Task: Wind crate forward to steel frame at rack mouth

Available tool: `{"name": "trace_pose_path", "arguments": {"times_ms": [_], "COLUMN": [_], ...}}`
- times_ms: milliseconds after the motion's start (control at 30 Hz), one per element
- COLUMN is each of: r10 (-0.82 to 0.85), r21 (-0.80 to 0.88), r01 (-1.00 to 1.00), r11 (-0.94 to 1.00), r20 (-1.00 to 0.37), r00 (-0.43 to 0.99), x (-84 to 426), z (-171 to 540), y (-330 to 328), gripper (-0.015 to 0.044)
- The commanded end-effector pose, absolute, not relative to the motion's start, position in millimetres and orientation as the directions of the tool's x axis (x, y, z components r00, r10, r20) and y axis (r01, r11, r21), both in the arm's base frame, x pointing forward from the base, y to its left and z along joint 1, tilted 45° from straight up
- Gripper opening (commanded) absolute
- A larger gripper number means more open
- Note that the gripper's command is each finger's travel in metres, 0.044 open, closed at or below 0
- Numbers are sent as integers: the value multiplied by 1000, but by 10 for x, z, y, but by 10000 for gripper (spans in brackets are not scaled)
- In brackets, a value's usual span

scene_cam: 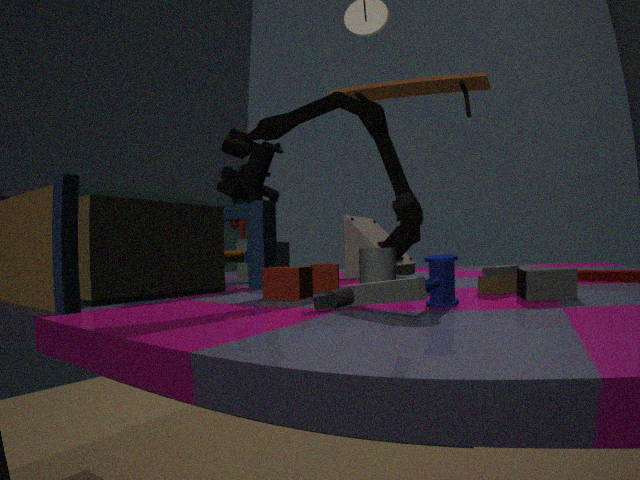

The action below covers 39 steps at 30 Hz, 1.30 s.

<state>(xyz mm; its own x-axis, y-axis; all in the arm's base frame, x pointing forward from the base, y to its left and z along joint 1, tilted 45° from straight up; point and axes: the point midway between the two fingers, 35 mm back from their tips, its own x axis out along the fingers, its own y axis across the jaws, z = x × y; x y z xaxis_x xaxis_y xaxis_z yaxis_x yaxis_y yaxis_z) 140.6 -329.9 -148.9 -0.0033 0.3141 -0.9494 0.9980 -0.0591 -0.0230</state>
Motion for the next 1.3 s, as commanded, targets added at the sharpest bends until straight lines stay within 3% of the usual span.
{"name": "trace_pose_path", "arguments": {"times_ms": [0, 1267], "r10": [314, 315], "r21": [10, 14], "r01": [999, 999], "r11": [-51, -51], "r20": [-949, -949], "r00": [26, 29], "x": [1629, 2156], "z": [-1595, -1559], "y": [-3285, -3277], "gripper": [0, 0]}}
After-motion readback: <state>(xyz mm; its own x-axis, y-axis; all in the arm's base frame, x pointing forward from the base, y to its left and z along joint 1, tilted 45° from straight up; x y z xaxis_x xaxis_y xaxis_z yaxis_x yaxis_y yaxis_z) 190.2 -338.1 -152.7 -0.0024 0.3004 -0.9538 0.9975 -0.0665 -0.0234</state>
